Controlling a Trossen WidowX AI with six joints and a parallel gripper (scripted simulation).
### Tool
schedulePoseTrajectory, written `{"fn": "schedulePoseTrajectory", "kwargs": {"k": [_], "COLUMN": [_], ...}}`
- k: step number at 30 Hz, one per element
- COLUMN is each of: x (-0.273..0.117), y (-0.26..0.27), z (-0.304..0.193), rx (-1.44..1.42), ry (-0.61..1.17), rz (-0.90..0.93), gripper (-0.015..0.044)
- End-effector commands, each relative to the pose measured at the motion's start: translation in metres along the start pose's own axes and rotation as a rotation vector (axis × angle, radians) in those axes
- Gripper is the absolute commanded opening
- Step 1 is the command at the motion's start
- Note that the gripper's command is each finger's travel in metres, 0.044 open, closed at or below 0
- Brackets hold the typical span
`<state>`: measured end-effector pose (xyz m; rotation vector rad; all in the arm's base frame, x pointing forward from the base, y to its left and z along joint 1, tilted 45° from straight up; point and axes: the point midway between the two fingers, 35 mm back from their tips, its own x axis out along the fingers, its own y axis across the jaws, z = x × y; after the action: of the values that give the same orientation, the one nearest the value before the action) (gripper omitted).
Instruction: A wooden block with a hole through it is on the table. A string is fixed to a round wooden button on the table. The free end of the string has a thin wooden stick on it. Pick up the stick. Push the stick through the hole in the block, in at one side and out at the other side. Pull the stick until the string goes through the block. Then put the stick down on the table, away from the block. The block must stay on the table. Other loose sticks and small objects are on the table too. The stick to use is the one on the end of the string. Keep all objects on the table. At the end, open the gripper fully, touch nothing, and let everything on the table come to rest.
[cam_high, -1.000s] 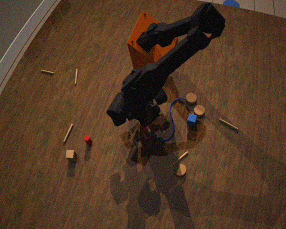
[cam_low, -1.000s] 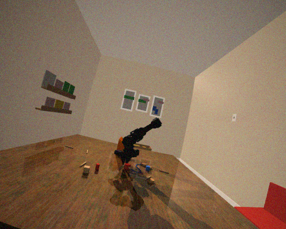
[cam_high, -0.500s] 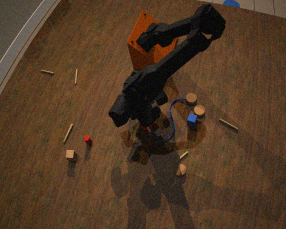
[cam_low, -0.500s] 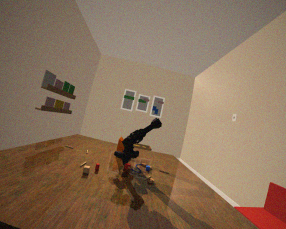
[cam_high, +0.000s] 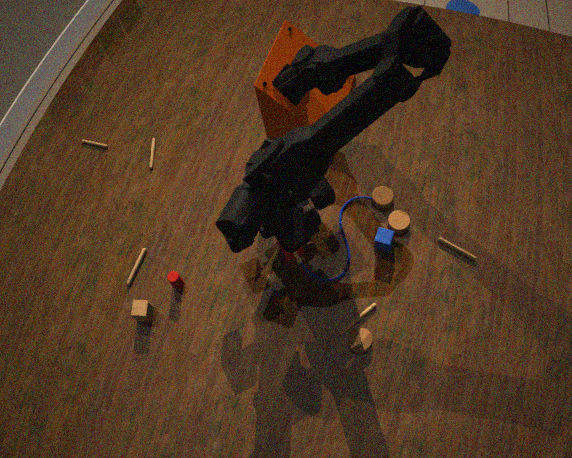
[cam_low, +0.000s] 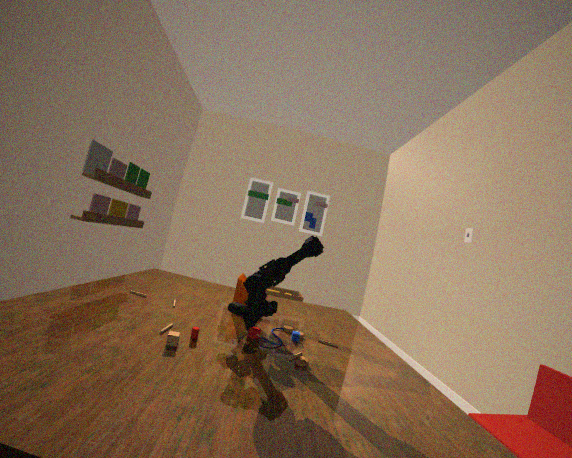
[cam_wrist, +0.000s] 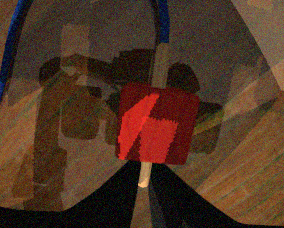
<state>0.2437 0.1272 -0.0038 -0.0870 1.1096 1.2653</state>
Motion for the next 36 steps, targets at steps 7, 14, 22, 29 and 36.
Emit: {"fn": "schedulePoseTrajectory", "kwargs": {"k": [7, 14, 22, 29, 36], "x": [-0.001, -0.002, -0.001, -0.001, -0.001], "y": [0.0, 0.0, -0.001, -0.001, -0.002], "z": [-0.009, -0.02, -0.031, -0.04, -0.048], "rx": [-0.005, -0.005, -0.004, -0.004, -0.004], "ry": [-0.007, -0.007, -0.007, -0.007, -0.006], "rz": [0.0, 0.001, 0.004, 0.007, 0.011], "gripper": [0.0, 0.0, 0.0, 0.0, 0.0]}}
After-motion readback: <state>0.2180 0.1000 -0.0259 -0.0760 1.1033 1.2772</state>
